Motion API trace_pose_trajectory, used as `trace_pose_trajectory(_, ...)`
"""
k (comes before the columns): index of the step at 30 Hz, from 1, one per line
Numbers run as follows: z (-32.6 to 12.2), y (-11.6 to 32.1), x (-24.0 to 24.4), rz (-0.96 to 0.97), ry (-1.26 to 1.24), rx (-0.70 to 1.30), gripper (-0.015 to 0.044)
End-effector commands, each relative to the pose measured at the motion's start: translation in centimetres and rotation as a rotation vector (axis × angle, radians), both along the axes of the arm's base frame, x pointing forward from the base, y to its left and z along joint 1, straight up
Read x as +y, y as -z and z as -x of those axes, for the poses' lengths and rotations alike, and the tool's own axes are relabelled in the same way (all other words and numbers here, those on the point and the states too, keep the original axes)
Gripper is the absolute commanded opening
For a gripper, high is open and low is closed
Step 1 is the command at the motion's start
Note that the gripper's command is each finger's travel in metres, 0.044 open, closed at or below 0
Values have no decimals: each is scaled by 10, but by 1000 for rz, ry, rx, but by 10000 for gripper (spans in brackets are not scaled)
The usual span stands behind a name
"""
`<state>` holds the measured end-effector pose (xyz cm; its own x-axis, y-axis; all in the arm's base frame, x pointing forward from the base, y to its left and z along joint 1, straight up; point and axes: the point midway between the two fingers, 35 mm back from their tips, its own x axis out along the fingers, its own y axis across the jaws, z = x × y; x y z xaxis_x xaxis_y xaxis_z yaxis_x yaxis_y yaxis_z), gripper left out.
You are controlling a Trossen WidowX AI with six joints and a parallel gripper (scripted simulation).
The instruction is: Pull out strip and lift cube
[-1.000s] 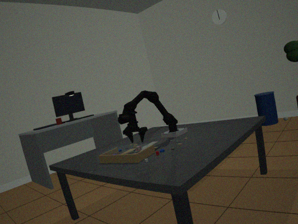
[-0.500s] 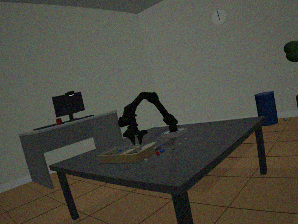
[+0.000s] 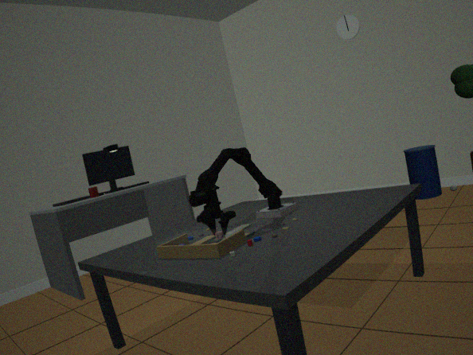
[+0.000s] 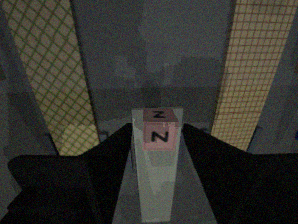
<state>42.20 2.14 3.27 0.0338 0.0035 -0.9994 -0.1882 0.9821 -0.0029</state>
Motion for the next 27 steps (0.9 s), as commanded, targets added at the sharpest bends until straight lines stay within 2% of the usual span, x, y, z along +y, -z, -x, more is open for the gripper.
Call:
trace_pose_trajectory(1, 0, 7, -1, 3, 4, 0, 250)
trace_pose_trajectory(6, 1, 11, -1, 3, 4, 0, 250)
trace_pose_trajectory(10, 1, 9, 0, 0, 0, 2, 145)
trace_pose_trajectory(17, 1, 9, 0, 0, 0, 2, 98)
trace_pose_trajectory(21, 3, 7, 0, 0, 0, 2, 0)
trace_pose_trajectory(27, 24, -10, -1, 1, 2, 3, 0)
